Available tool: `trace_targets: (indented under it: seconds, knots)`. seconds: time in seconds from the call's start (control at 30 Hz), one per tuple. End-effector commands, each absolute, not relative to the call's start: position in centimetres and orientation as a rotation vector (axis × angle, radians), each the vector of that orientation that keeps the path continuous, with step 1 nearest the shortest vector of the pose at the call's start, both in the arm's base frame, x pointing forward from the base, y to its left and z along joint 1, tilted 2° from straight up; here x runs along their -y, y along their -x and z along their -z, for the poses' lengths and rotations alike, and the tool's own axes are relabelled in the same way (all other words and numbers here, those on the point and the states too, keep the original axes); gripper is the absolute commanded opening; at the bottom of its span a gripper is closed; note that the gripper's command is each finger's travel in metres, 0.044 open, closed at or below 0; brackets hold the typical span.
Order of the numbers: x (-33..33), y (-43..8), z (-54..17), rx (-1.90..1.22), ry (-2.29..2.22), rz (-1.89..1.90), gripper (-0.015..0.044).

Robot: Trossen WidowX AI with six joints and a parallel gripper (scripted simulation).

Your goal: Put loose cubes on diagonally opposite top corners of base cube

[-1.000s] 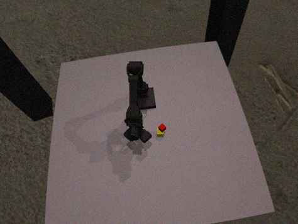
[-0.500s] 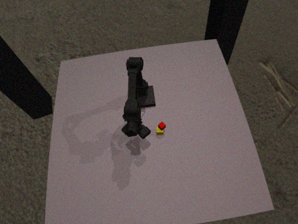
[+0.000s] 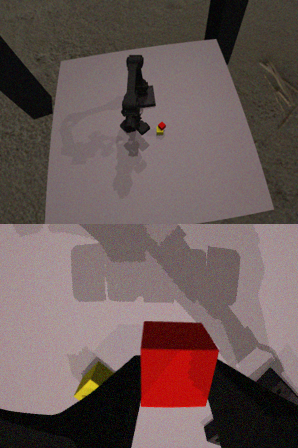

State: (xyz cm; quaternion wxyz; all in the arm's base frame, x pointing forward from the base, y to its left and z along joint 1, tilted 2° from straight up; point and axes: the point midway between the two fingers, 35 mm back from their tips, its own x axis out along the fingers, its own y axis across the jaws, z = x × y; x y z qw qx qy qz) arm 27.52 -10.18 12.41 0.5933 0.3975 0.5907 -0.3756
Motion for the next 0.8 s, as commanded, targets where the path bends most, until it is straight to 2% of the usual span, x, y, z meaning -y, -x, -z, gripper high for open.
trace_targets:
  seconds: [0.0, 0.77]
  knots:
    - [10.0, -27.5, -13.0, -1.371, -0.918, 0.869, 0.0105]
    - [3.5, -30.4, -12.9, -1.381, -0.902, 0.841, 0.0105]
